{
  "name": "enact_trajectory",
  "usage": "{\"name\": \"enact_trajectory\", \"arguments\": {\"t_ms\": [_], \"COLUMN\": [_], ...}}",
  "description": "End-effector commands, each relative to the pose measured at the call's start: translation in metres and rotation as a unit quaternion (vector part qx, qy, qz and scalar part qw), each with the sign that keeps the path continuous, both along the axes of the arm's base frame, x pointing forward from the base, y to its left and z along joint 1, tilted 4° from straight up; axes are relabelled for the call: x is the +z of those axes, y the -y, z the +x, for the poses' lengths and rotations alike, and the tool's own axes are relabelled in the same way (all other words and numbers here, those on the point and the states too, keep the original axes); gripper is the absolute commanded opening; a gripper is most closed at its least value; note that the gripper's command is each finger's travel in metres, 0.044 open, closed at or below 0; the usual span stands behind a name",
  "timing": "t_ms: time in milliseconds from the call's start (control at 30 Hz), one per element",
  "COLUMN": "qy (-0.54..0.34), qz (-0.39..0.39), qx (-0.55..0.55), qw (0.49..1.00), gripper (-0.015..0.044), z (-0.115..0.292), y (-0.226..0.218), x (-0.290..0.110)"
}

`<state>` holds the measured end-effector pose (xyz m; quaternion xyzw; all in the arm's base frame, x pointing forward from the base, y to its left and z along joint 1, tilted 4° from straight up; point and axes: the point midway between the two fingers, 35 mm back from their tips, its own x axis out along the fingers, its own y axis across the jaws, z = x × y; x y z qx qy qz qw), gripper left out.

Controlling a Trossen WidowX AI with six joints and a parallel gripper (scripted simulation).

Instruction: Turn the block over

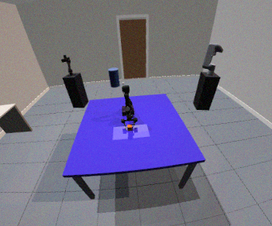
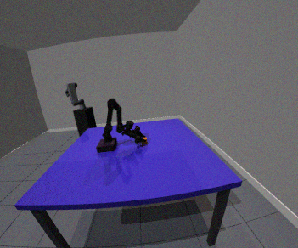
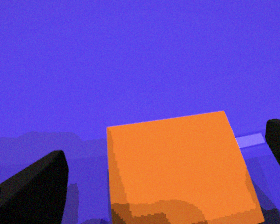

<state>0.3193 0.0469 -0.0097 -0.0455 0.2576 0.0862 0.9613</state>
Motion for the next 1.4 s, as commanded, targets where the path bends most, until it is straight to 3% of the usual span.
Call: {"name": "enact_trajectory", "arguments": {"t_ms": [0, 467, 700, 967, 1367], "qy": [0.001, -0.001, -0.106, -0.238, -0.262], "qz": [0.0, -0.001, -0.018, -0.046, -0.052], "qx": [0.003, 0.003, -0.002, -0.008, -0.009], "qw": [1.0, 1.0, 0.994, 0.97, 0.964], "gripper": [0.044, 0.044, 0.044, 0.044, 0.044], "z": [0.0, 0.001, 0.017, -0.006, -0.016], "y": [-0.001, -0.001, -0.004, -0.002, -0.001], "x": [0.0, 0.0, 0.007, 0.059, 0.072]}}
